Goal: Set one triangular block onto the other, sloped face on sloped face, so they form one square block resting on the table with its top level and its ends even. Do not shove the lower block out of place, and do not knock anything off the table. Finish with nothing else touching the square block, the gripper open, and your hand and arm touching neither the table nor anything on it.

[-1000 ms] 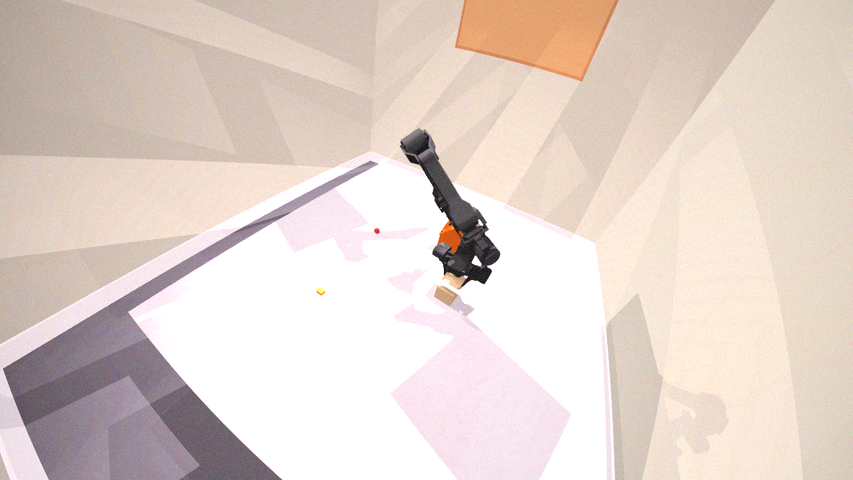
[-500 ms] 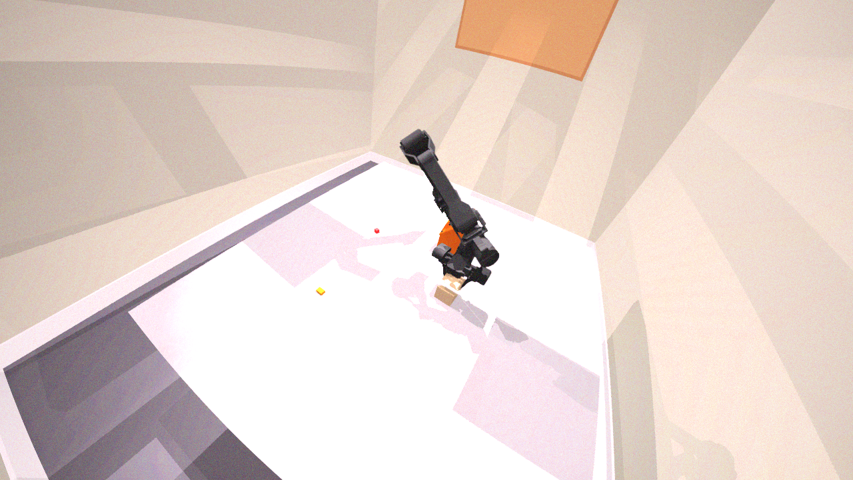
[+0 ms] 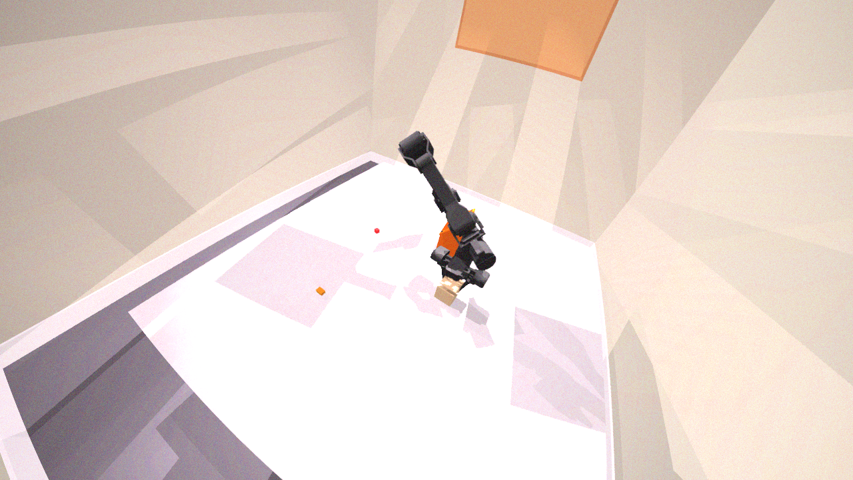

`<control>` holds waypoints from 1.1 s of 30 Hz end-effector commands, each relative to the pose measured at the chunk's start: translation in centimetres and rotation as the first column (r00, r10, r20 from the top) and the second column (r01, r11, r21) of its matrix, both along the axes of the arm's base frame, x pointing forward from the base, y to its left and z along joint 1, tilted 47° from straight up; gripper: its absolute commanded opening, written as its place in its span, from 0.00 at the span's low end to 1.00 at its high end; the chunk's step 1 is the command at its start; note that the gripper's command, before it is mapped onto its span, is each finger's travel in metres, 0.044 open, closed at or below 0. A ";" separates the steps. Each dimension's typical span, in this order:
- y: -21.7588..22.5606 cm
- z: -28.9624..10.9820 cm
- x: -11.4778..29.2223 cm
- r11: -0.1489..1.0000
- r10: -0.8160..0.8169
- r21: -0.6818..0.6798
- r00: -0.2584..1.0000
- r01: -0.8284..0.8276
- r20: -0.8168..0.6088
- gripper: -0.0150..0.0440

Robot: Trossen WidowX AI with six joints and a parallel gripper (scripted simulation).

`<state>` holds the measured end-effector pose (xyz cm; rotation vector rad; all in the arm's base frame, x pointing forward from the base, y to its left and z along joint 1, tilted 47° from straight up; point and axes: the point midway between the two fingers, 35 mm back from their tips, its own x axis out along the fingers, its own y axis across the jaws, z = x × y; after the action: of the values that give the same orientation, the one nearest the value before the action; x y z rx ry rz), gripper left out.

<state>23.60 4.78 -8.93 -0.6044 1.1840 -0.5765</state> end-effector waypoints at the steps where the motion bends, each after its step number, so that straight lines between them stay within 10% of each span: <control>1: -0.2 -0.1 0.1 1.000 0.007 -0.008 1.000 -0.007 -0.002 0.25; 33: -0.8 -0.5 0.5 1.000 0.009 -0.010 1.000 -0.009 -0.003 0.25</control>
<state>24.02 4.00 -9.49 -0.6093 1.1843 -0.5760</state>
